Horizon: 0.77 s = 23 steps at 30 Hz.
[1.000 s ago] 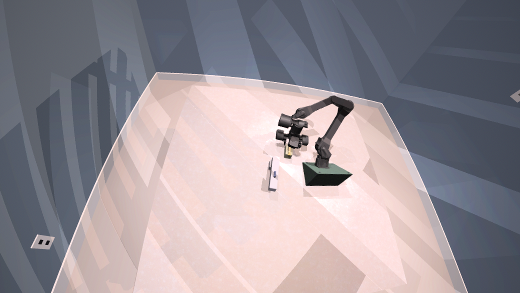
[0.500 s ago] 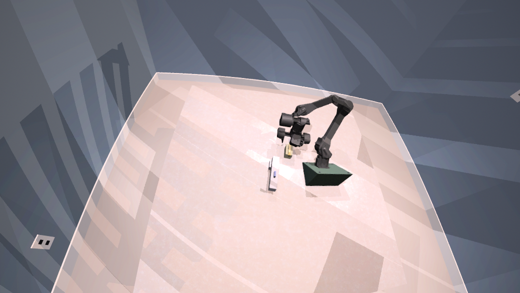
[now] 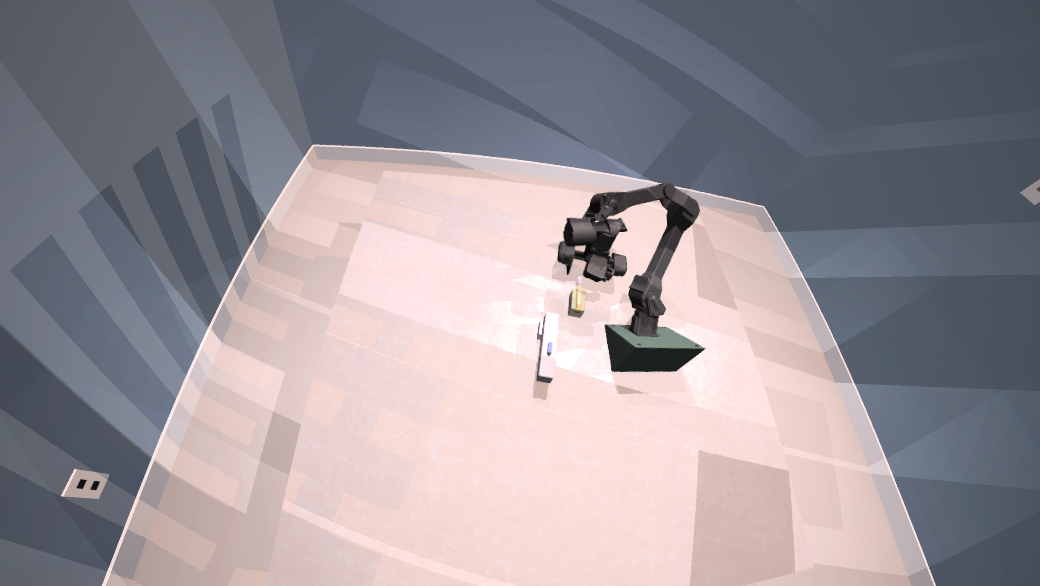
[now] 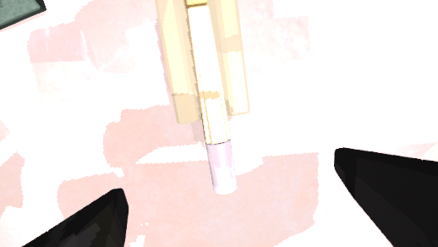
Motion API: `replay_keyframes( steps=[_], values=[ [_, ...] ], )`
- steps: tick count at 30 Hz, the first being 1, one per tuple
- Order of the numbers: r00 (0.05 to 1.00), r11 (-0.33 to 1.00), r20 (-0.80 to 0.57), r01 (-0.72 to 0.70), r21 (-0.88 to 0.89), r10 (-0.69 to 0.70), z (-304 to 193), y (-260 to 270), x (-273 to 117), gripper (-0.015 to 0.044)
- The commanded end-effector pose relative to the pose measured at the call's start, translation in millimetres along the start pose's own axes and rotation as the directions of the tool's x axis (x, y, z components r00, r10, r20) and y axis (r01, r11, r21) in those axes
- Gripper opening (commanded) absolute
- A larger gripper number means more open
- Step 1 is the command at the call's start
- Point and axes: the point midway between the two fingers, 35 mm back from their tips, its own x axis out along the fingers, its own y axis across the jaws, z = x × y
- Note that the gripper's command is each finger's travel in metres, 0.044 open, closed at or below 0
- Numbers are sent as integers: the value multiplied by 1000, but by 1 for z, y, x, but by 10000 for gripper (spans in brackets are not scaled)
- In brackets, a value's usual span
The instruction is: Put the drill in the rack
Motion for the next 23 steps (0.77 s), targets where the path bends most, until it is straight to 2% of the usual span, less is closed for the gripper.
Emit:
replay_keyframes(
  steps=[1,6,12,18,23],
  values=[
    [998,999,49,47,2,-47,11,-16,-4,440],
    [945,970,219,243,25,-242,48,-79,-34,440],
    [804,894,395,426,140,-445,86,-140,-85,440],
    [582,745,509,636,200,-634,117,-198,-152,440],
    [316,538,566,796,279,-762,138,-239,-227,440]
  ],
)
